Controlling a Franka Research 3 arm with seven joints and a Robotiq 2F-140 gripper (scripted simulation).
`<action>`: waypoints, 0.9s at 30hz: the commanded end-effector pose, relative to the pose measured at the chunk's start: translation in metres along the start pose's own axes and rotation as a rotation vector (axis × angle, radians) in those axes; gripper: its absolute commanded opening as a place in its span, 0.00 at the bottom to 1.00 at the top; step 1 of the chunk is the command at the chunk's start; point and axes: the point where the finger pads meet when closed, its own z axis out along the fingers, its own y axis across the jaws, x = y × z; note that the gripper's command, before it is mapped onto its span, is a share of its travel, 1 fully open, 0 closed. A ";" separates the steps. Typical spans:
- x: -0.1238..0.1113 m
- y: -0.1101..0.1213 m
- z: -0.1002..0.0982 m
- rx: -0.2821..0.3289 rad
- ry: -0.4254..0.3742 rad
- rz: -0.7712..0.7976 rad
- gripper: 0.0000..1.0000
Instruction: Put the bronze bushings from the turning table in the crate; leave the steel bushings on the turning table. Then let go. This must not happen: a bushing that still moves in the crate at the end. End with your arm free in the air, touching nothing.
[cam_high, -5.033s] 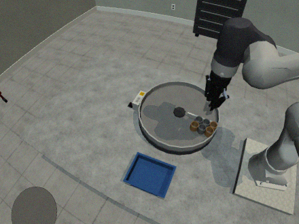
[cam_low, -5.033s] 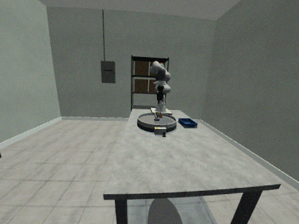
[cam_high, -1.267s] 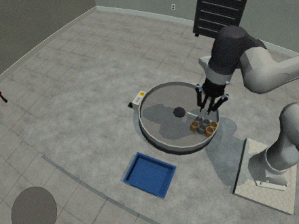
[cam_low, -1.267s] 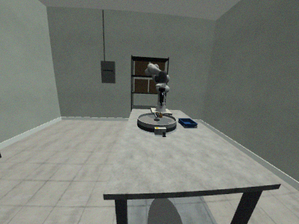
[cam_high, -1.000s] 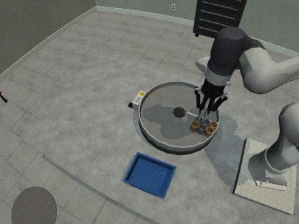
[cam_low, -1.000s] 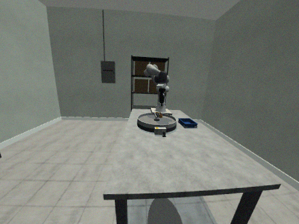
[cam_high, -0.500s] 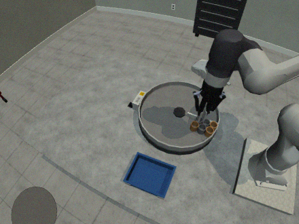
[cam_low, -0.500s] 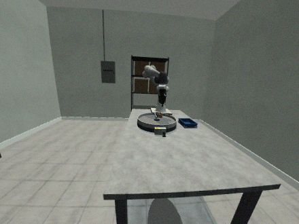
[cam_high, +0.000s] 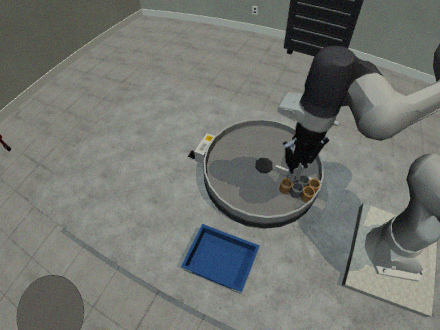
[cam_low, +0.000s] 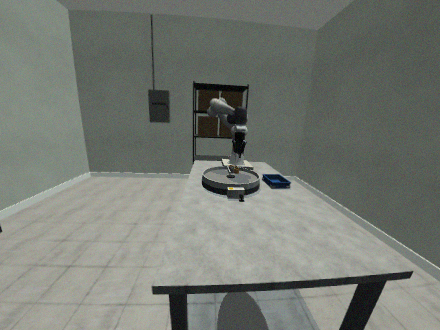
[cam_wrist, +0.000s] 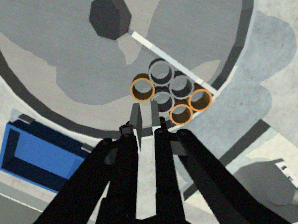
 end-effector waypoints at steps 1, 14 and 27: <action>0.002 0.003 0.003 -0.010 -0.002 -0.167 0.10; 0.001 -0.001 0.009 -0.010 -0.003 -0.397 0.10; 0.000 -0.005 0.015 -0.010 -0.004 -0.631 0.10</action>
